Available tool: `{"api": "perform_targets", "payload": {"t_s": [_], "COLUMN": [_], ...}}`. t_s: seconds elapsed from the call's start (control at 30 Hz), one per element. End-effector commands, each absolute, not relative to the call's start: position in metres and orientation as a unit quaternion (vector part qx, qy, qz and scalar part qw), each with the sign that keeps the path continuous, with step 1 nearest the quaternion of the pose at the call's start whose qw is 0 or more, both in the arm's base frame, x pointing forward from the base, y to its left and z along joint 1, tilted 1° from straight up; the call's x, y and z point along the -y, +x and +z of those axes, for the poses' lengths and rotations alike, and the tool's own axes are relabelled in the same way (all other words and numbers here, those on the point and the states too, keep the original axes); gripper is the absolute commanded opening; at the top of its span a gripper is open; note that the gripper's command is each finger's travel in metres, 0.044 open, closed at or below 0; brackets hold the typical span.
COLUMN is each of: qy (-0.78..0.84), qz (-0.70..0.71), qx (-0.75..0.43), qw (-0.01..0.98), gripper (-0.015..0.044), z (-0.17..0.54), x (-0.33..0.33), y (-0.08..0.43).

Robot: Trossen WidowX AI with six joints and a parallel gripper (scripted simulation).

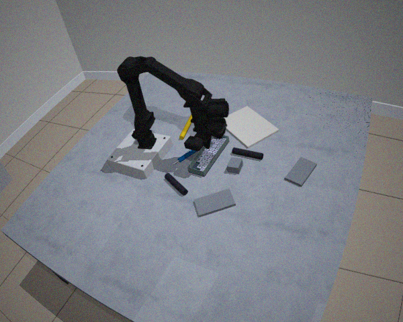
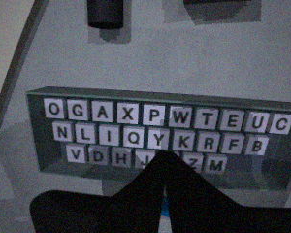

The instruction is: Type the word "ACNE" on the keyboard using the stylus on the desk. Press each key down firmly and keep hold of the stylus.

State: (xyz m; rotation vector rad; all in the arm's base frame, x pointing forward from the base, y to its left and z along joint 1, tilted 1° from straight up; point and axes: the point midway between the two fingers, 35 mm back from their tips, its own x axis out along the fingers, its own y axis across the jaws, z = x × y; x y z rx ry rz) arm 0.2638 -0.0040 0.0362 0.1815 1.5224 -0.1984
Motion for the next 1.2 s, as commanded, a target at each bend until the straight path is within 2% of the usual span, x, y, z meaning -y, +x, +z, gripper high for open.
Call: {"api": "perform_targets", "payload": {"t_s": [0.0, 0.23, 0.6, 0.77, 1.17], "qy": [0.081, 0.079, 0.079, 0.080, 0.080], "qz": [-0.088, -0.090, -0.090, -0.089, -0.089], "qx": [-0.687, -0.688, -0.688, -0.688, -0.688], "qw": [0.716, 0.716, 0.716, 0.716, 0.715], "gripper": [0.0000, 0.0000, 0.0000, 0.0000, 0.0000], "z": [0.036, 0.037, 0.037, 0.035, 0.035], "x": [0.012, 0.071, 0.071, 0.038, 0.036], "y": [0.263, 0.248, 0.248, 0.225, 0.223]}}
